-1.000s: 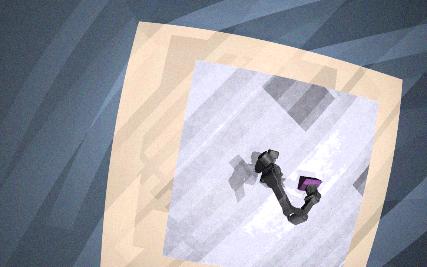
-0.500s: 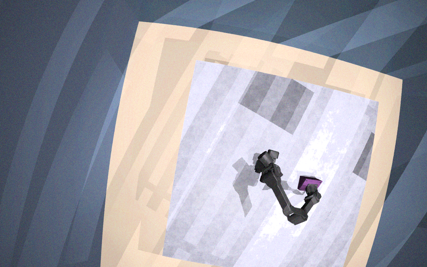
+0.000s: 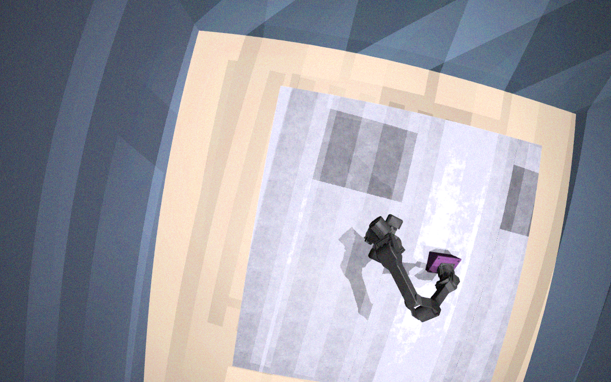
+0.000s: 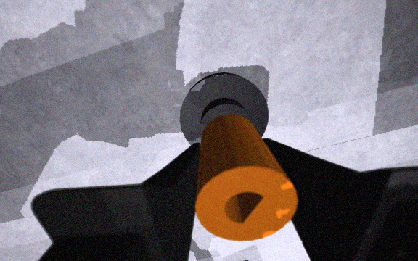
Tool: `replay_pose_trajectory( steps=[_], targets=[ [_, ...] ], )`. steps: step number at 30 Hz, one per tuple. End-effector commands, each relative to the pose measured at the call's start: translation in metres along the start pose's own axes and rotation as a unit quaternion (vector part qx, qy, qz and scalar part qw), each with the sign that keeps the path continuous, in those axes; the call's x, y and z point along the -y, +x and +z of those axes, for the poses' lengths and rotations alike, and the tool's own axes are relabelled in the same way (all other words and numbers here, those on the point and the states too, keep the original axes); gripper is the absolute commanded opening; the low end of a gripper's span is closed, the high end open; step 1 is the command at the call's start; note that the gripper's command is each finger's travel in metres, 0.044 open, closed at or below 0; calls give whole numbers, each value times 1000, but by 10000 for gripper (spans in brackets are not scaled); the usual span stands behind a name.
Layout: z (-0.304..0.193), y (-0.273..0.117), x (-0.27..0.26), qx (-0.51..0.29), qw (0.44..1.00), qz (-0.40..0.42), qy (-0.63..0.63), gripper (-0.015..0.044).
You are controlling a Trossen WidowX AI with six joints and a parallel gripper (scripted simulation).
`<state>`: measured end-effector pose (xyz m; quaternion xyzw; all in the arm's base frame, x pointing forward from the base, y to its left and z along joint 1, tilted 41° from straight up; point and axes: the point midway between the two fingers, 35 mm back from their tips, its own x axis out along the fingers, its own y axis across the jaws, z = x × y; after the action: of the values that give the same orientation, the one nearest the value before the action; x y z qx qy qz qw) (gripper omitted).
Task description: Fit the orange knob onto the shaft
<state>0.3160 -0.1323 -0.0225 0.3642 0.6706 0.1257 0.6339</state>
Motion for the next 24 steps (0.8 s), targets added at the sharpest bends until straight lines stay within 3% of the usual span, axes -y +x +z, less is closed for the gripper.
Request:
replay_pose_trajectory(
  steps=[1, 24],
  targets=[
    [0, 1, 1, 0, 1000, -1, 6, 0],
    [0, 2, -1, 0, 1000, -1, 6, 0]
  ],
)
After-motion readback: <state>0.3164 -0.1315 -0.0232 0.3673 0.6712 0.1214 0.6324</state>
